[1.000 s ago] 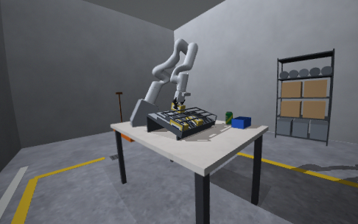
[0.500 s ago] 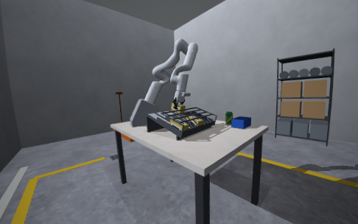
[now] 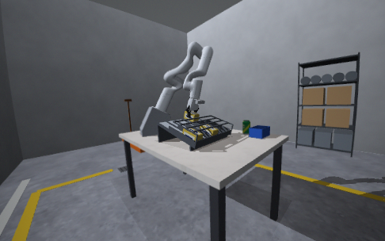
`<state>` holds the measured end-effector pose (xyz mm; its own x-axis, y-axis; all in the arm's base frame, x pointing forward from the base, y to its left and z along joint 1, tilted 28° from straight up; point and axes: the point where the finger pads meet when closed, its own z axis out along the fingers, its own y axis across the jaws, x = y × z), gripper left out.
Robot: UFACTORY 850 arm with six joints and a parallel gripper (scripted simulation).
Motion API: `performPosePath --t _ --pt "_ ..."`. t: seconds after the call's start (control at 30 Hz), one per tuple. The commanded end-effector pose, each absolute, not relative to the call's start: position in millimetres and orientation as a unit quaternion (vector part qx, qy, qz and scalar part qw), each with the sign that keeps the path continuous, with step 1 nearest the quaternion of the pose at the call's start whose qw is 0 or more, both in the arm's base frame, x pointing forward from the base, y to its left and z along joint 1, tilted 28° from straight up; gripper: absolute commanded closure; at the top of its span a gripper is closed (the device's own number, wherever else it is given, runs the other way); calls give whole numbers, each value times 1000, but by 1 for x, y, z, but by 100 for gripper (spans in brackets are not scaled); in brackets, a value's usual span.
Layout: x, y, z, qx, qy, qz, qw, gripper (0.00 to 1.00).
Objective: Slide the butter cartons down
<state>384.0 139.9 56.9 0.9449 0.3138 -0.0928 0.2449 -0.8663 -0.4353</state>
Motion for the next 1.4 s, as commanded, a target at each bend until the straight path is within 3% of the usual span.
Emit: performPosePath --t 0.0,1.37 --pt "385 140 57 -963 -145 80 214 100" --pt "383 143 51 -963 -145 80 214 100"
